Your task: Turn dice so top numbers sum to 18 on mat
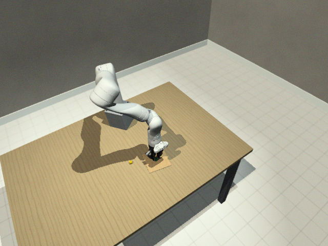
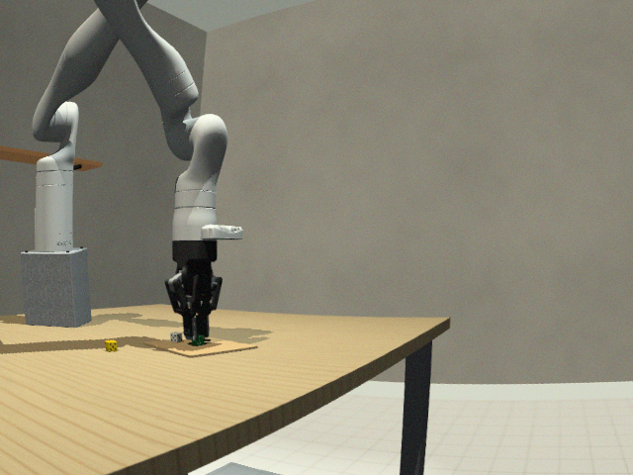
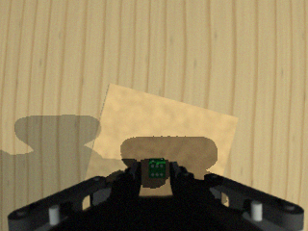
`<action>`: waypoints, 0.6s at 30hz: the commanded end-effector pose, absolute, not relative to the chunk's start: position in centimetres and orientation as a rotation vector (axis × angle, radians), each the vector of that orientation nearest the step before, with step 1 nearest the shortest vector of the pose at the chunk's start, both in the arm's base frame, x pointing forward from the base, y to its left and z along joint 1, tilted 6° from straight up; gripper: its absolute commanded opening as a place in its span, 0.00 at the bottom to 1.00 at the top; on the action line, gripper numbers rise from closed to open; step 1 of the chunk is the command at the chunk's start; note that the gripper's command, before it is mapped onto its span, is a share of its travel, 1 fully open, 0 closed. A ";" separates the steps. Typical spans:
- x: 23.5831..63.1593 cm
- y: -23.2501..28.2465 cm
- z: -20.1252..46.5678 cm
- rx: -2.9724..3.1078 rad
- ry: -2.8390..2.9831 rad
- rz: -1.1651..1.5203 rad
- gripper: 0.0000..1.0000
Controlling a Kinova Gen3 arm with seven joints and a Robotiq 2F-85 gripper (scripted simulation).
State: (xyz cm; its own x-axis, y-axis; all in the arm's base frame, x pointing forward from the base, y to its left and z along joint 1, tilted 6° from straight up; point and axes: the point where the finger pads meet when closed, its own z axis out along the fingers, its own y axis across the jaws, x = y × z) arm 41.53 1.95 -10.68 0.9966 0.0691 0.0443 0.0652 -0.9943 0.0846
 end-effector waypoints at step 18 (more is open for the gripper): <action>41.5 2.5 -2.7 3.053 0.103 0.088 0.31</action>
State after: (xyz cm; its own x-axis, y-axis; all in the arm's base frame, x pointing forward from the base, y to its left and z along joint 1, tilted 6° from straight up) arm 40.87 2.86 -3.72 0.9965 0.0747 0.0371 0.0715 -0.9942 0.0808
